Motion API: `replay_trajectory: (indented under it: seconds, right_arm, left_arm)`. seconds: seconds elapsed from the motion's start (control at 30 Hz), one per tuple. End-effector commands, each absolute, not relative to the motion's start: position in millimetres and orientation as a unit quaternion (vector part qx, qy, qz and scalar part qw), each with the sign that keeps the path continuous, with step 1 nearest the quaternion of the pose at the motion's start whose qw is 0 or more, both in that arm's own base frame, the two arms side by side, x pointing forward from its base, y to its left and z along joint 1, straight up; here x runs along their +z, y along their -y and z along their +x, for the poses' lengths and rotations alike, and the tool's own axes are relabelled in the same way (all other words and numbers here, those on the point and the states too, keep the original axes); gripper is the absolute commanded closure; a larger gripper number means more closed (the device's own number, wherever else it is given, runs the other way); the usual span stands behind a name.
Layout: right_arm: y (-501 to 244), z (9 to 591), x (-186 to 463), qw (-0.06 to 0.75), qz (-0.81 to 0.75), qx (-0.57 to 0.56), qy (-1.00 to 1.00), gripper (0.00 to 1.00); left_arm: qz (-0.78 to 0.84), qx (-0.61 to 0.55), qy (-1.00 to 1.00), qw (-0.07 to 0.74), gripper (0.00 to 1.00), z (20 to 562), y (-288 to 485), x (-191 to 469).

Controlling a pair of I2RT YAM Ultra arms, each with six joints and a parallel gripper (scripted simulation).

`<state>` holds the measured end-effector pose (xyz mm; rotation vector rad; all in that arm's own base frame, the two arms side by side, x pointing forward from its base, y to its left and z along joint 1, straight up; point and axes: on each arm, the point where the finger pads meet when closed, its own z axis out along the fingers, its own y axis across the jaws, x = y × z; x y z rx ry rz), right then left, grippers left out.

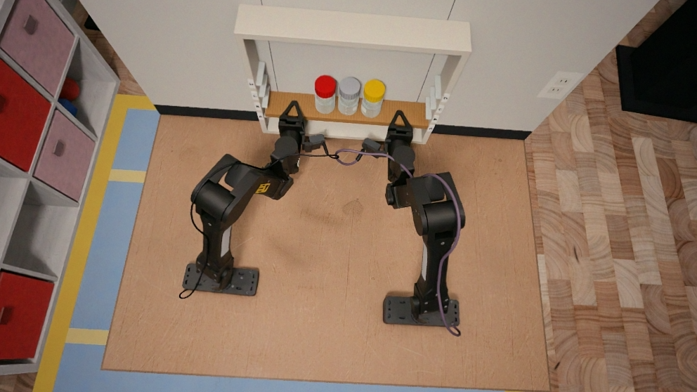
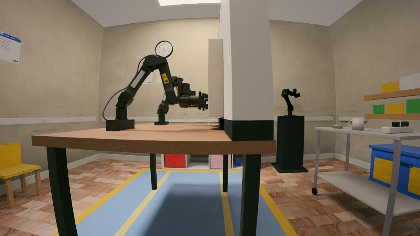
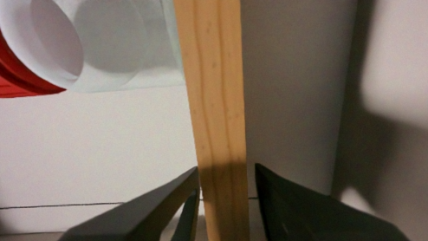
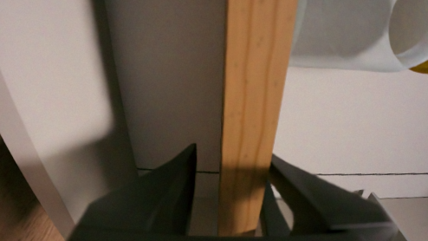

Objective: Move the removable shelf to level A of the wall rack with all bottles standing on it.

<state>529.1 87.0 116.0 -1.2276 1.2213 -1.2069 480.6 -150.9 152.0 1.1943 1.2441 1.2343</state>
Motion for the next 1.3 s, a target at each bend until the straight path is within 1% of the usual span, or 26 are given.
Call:
replay_trajectory:
  seconds: [0.0,0.37,0.43,0.93,1.27]
  right_arm:
    - [-85,534,124,0.500,-0.500,-0.500,-0.500,0.58]
    - [-85,534,124,0.500,-0.500,-0.500,-0.500,0.33]
    - [-85,534,124,0.500,-0.500,-0.500,-0.500,0.33]
    - [-85,534,124,0.500,-0.500,-0.500,-0.500,0.00]
    - [-85,524,124,0.500,-0.500,-0.500,-0.500,0.00]
  left_arm:
    - [0.490,0.510,-0.510,0.490,0.58,483,150,154]
    - [0.490,0.510,-0.510,0.490,0.33,483,150,154]
    - [0.490,0.510,-0.510,0.490,0.33,483,150,154]
    - [0.490,0.510,-0.510,0.490,0.00,483,150,154]
    - [0.490,0.510,-0.510,0.490,0.00,473,151,154]
